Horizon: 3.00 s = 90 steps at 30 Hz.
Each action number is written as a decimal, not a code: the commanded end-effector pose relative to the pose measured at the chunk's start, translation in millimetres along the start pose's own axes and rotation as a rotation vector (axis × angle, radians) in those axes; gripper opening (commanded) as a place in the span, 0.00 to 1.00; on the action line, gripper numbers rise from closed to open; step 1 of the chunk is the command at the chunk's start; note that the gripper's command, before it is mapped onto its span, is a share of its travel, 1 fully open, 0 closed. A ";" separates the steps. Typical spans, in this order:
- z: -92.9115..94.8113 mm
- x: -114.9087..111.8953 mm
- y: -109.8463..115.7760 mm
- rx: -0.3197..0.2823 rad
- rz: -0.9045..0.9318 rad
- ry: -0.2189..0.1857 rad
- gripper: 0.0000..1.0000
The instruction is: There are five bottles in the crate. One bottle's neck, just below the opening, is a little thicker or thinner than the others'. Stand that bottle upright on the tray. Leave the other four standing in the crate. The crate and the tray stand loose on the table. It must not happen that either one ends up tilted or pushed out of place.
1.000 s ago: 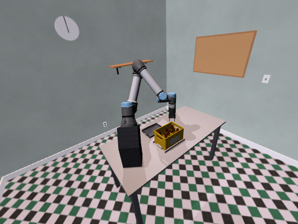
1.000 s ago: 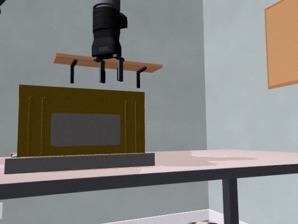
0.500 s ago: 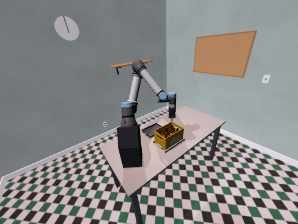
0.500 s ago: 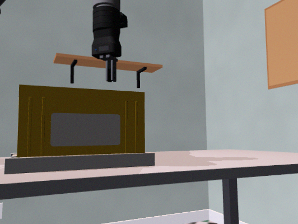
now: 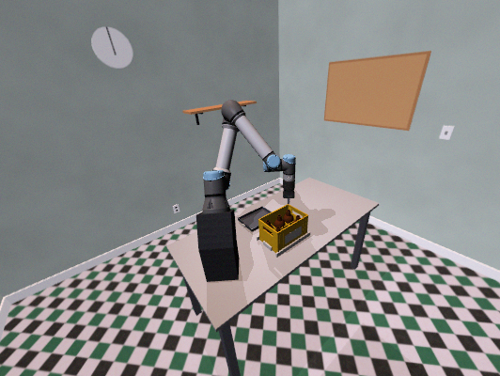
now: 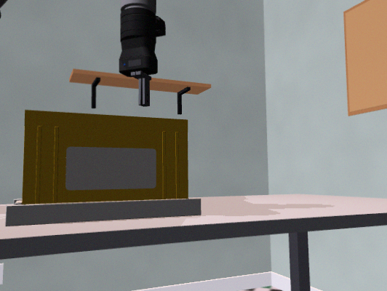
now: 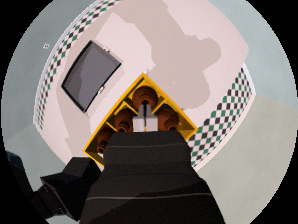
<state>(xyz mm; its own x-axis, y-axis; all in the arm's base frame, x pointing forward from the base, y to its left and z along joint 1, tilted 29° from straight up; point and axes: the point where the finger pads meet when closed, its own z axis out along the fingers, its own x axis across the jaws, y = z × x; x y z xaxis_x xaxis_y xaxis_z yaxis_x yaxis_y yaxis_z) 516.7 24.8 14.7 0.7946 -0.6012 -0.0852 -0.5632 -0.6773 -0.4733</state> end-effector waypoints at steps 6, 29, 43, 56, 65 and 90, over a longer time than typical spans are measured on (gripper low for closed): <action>-0.4 0.4 2.0 0.000 0.000 0.001 0.00; -0.9 -47.9 172.8 -0.007 0.001 0.002 0.00; -0.4 -62.6 191.4 0.000 0.000 0.001 0.00; -0.4 -62.6 191.4 0.000 0.000 0.001 1.00; -0.4 -62.6 191.4 0.000 0.000 0.001 1.00; 1.2 -62.5 191.4 0.000 0.000 0.001 1.00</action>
<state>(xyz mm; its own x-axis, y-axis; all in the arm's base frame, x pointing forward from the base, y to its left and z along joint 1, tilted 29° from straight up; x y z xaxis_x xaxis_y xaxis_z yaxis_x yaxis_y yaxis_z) 359.0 -66.8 -70.8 0.7946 -0.6012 -0.0849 -0.5630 -0.6772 -0.4738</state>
